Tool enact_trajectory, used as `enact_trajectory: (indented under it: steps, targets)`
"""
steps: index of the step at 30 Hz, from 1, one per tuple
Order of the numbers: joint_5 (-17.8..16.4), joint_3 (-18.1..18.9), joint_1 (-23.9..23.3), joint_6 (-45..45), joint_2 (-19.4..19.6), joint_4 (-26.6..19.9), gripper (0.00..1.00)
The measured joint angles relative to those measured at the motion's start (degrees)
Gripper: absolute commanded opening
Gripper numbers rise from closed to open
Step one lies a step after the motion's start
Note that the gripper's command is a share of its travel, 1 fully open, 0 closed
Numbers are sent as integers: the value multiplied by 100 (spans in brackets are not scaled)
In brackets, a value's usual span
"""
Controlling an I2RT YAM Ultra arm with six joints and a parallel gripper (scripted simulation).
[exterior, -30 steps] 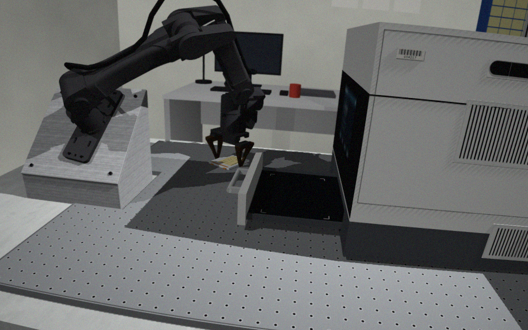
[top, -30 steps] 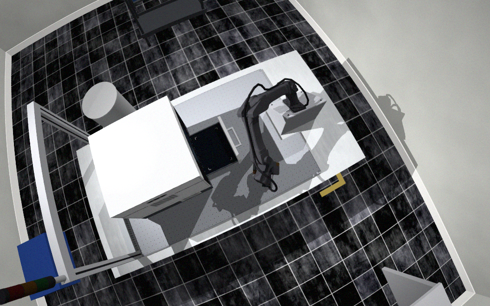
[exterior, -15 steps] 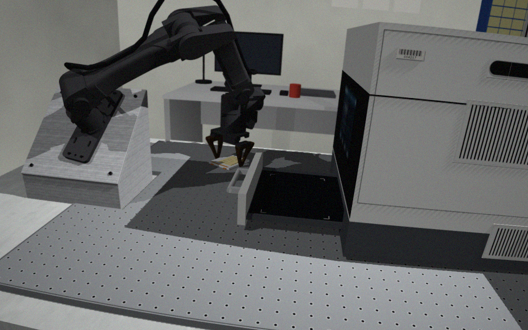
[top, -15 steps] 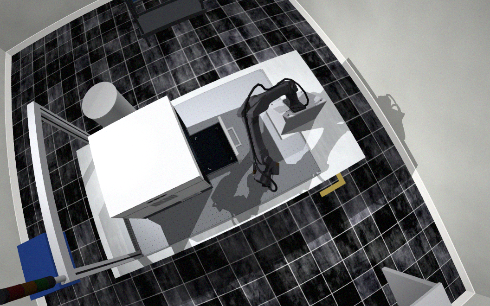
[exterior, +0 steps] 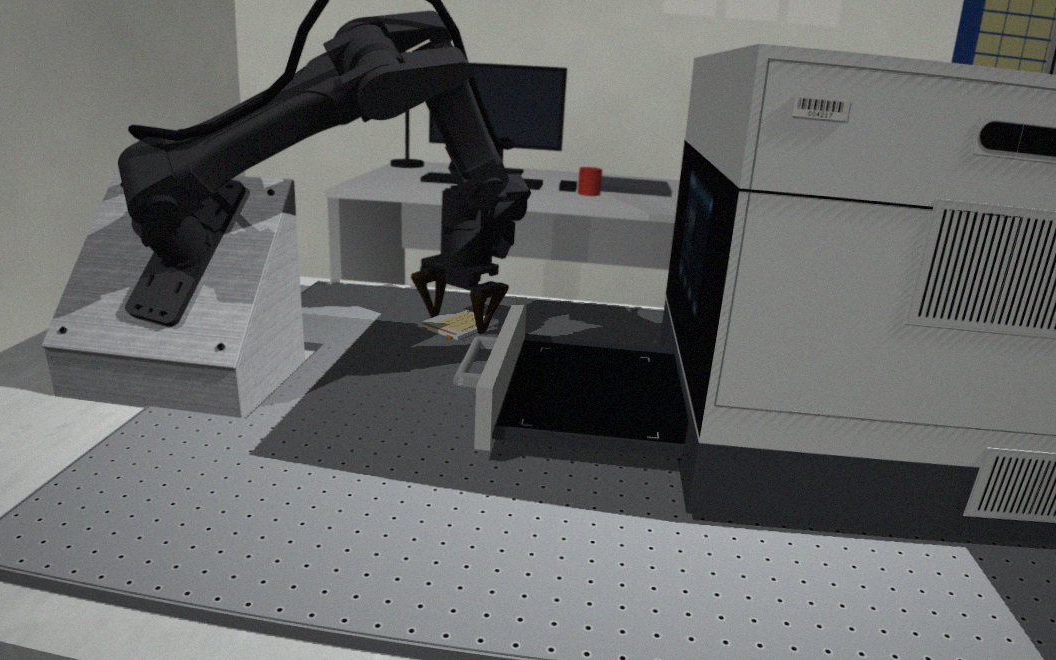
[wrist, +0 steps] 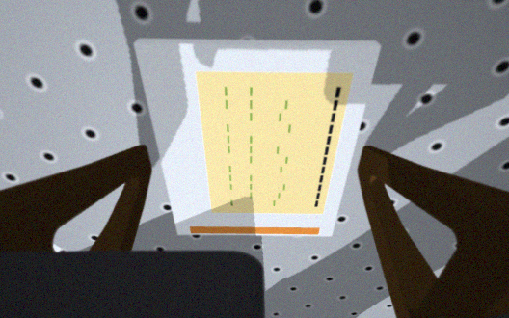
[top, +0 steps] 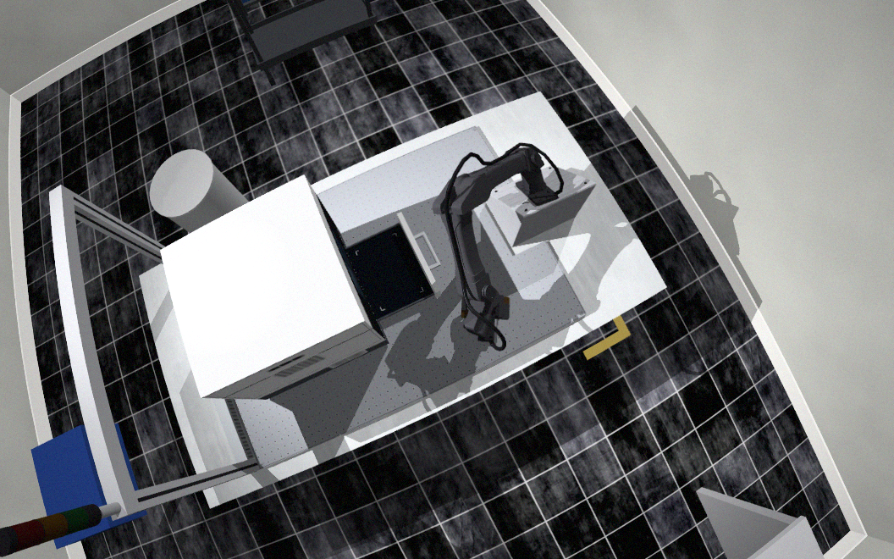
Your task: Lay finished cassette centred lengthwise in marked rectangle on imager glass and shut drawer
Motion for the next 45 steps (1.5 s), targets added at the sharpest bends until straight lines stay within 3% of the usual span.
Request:
enact_trajectory:
  steps: [18,19,45]
  targets:
    - [0,0,0,0,0,0,100]
    - [0,0,0,0,0,0,0]
    - [4,0,0,0,0,4,0]
